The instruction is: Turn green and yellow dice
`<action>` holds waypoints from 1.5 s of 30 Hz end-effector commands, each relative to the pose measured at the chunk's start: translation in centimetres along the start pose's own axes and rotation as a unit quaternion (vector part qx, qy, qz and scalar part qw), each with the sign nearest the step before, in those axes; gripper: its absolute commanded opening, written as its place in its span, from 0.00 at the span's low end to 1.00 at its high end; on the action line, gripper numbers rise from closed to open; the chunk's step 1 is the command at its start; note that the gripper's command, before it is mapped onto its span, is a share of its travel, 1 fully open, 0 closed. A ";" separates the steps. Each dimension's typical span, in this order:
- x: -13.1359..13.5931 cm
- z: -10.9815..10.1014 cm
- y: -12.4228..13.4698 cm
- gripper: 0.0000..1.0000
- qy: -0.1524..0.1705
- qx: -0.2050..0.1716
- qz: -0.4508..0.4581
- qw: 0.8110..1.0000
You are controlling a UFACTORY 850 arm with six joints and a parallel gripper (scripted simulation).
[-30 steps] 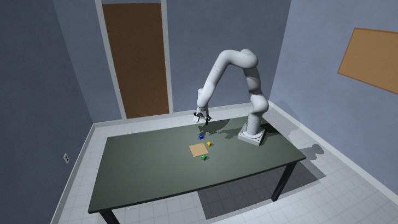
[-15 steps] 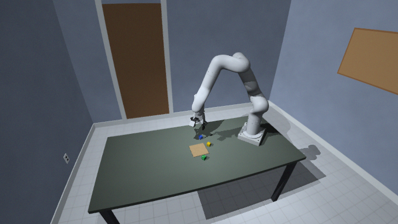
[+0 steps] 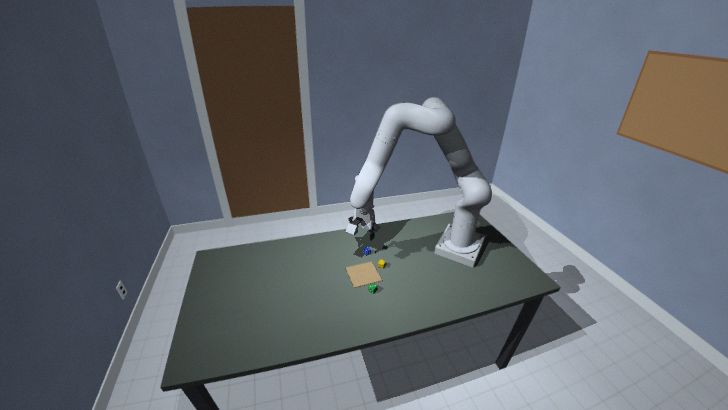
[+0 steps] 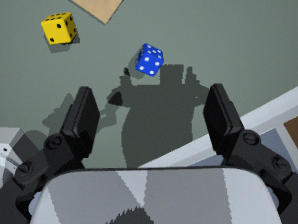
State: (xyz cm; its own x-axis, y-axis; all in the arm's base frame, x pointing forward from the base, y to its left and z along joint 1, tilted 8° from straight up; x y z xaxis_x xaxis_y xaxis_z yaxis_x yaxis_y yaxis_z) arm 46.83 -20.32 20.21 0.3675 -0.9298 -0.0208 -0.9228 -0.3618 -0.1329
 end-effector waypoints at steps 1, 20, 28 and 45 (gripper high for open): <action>0.1 1.4 -0.1 1.00 0.000 0.001 0.000 1.000; 0.1 8.6 -0.1 1.00 0.000 0.001 0.000 1.000; 0.1 8.6 -0.1 1.00 0.000 0.001 0.000 1.000; 0.1 8.6 -0.1 1.00 0.000 0.001 0.000 1.000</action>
State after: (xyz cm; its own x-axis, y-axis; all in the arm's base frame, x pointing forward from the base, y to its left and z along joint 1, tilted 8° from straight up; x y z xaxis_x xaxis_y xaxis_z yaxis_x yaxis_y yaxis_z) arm 47.87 -19.76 11.65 0.3676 -0.9297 -0.0219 -0.9228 -0.3617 -0.1331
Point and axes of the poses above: the point where the finger pads meet when closed, its own z axis out along the fingers, its own x axis across the jaws, y = z × x, the point moved 8 cm from there along -z, back along the fingers, and after that the axes turned 12 degrees about z, right-handed, at the moved point
